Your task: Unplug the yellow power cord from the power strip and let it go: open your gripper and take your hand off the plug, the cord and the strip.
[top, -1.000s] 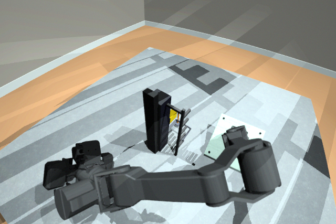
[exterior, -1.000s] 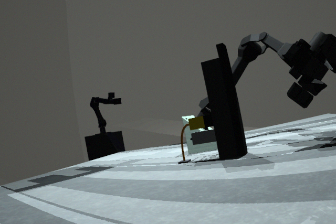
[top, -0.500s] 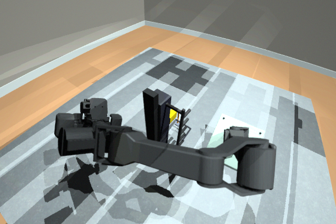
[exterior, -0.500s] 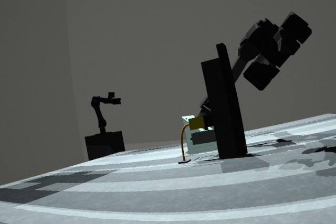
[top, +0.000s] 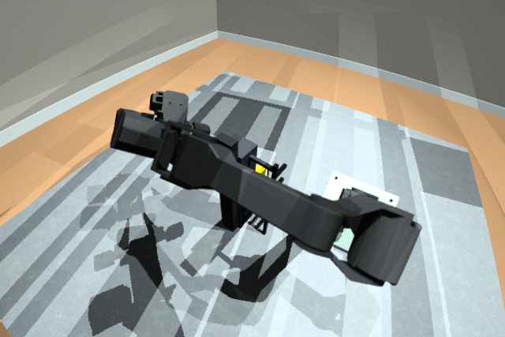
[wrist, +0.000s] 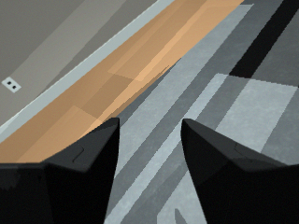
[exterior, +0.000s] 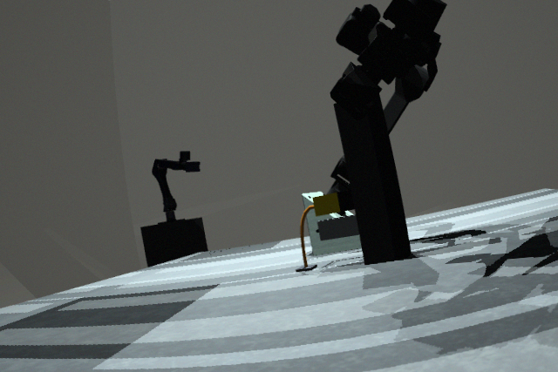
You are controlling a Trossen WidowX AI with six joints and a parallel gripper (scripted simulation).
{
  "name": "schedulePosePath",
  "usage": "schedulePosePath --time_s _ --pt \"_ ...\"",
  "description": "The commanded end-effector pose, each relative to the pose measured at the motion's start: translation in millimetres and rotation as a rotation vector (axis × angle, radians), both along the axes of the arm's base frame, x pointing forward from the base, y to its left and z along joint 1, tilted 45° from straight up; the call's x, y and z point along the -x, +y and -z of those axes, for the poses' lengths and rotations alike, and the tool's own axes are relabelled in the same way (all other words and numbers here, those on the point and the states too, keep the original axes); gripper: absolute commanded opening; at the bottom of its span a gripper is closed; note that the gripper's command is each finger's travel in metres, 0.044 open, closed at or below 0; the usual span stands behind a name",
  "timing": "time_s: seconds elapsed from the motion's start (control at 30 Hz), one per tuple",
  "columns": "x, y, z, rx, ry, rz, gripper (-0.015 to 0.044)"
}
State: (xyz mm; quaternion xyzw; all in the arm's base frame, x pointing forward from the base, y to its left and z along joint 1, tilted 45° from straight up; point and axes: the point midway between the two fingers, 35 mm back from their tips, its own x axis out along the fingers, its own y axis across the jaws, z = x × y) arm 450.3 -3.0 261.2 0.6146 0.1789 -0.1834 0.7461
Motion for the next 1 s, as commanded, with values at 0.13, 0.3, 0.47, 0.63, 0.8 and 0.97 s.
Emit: schedulePosePath --time_s 0.13,0.3,0.47,0.63,0.8,0.97 --pt "-6 -52 11 -0.010 0.048 0.035 0.0160" --pt "2 -65 43 -0.024 0.165 -0.001 0.0160" --pt "36 -72 113 -0.131 0.431 -0.061 0.0160" --pt "84 -71 169 -0.307 0.683 -0.117 0.0160" --pt "144 -59 205 -0.596 0.928 -0.163 0.0160" --pt "187 -43 212 -0.898 1.076 -0.176 0.0160"
